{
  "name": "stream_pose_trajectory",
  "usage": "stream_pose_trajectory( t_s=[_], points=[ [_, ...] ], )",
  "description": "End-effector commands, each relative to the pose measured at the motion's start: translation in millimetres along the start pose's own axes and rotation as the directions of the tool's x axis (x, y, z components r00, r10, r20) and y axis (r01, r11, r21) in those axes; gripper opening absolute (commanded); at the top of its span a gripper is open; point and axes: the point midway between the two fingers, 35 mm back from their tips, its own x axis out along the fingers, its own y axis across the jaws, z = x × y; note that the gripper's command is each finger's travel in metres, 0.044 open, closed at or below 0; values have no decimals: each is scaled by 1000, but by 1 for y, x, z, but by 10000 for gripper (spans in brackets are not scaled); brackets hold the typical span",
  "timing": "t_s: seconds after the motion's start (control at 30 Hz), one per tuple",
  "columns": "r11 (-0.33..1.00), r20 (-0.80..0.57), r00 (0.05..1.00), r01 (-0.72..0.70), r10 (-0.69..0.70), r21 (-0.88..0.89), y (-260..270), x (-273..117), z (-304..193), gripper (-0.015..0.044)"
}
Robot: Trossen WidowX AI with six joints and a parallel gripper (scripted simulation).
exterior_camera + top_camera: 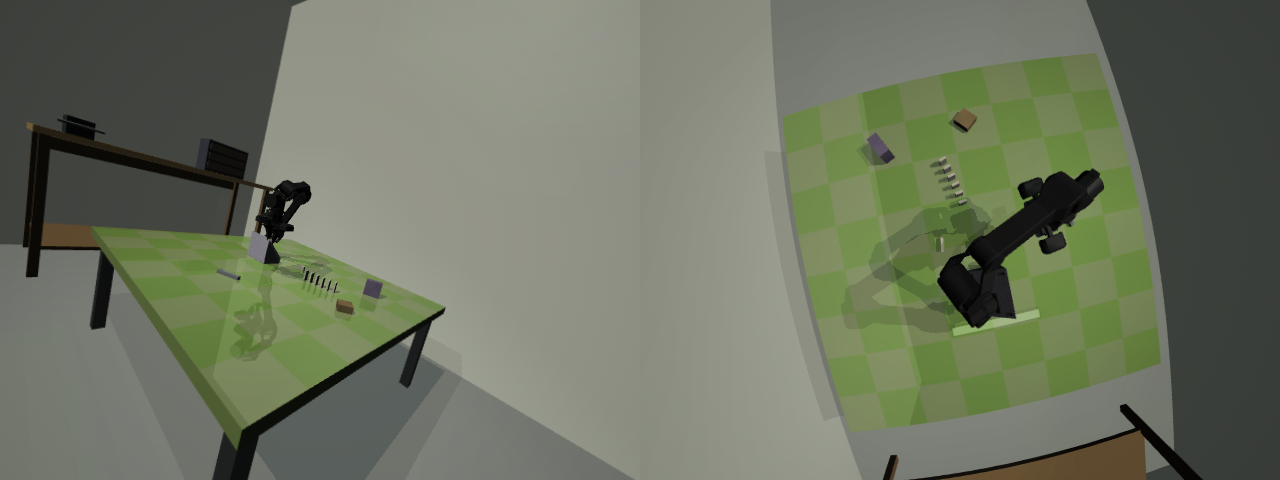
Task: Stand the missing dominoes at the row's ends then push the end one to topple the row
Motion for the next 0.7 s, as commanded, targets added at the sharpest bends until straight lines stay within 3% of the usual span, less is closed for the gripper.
stream_pose_trajectory(
  t_s=[0.0, 0.67],
  points=[
    [1000, 14, 1000, 5, -4, -22, 3, -1, 4, 107],
    [971, 334, 916, 239, -222, -11, -1, 35, 13, 107]
  ],
)
